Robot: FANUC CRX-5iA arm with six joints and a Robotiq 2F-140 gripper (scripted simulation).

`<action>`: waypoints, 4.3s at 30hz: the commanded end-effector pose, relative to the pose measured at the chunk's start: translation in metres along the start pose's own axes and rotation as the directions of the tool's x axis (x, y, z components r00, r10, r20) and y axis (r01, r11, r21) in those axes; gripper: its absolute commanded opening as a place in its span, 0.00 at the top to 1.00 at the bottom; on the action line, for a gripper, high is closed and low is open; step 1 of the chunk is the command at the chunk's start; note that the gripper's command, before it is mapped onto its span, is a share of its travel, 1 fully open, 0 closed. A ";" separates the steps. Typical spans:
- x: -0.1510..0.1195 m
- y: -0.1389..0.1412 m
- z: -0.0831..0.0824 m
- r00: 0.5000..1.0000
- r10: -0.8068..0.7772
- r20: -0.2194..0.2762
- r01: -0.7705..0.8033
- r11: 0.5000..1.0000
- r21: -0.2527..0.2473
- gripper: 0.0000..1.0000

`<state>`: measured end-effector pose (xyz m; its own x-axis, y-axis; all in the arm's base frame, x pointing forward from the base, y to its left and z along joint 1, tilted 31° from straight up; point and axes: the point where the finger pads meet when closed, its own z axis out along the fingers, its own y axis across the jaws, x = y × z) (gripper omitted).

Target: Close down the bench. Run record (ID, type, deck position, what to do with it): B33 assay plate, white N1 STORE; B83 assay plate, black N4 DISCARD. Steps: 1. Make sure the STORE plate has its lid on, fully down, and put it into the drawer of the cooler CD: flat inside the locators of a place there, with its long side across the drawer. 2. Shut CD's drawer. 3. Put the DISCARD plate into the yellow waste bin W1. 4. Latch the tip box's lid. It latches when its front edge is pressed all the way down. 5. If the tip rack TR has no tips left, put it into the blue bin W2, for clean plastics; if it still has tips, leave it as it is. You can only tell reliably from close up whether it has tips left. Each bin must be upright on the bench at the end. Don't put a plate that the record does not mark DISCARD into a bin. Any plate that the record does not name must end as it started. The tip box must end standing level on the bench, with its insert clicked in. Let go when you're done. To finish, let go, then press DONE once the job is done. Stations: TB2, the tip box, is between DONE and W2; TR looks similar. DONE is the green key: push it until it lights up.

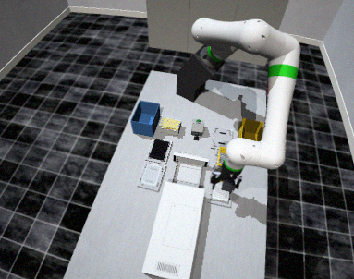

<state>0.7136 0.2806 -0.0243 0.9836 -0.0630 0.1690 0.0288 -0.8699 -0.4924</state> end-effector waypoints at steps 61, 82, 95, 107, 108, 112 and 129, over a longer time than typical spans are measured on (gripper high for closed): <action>0.001 0.000 -0.064 1.000 0.000 -0.002 0.000 1.000 0.000 0.90; 0.001 0.000 -0.089 1.000 0.000 -0.002 0.000 1.000 0.000 0.90; 0.001 0.000 -0.104 1.000 0.000 -0.002 0.000 1.000 0.000 0.90; 0.001 0.000 -0.117 1.000 0.000 -0.002 0.000 1.000 0.000 0.90; 0.001 0.000 -0.119 1.000 0.000 -0.002 0.000 1.000 0.000 0.90; 0.001 0.000 -0.124 1.000 0.000 -0.002 0.000 1.000 0.000 0.90; -0.004 0.021 -0.124 0.965 -0.264 -0.002 0.264 0.965 -0.001 0.90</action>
<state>0.6893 0.2101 0.0737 0.9680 0.0720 0.2404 0.1780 -0.8724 -0.4553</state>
